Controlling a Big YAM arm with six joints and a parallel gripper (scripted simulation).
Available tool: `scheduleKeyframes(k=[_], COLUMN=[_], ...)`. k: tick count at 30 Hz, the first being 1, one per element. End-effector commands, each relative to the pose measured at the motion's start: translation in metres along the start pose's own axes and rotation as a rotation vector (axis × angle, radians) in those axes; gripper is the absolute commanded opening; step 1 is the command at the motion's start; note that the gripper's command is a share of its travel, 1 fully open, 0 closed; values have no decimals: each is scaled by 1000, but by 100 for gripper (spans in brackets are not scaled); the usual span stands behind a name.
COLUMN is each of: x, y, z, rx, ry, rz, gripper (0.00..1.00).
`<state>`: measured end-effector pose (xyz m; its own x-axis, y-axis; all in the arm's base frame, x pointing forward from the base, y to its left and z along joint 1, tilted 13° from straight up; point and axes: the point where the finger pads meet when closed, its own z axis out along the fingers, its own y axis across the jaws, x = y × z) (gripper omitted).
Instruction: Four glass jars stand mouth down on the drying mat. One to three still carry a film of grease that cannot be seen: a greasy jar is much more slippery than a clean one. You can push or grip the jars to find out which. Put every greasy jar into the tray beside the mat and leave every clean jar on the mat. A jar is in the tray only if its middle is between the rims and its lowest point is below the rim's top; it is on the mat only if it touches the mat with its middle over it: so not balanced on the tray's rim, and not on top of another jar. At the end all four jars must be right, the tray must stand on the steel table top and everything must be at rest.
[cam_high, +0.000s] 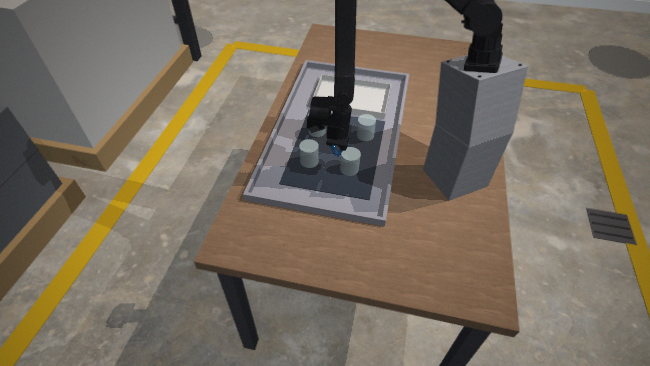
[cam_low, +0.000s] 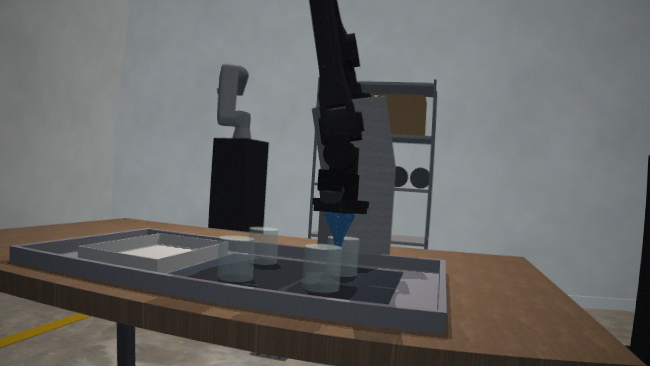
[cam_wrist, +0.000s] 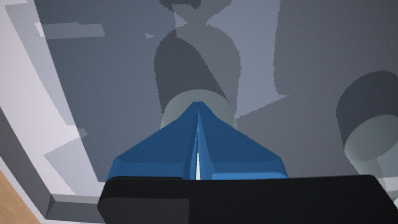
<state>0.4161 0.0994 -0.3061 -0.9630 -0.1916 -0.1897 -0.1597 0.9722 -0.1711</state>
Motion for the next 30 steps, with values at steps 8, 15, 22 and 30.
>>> scheduleKeyframes(k=[8,15,22,30], x=[34,35,36,37], y=[-2,-2,-2,-2], z=[3,3,3,3], rx=[9,9,9,9], ry=[55,55,55,55], rz=[-8,-8,-8,-8], gripper=[0,0,0,0])
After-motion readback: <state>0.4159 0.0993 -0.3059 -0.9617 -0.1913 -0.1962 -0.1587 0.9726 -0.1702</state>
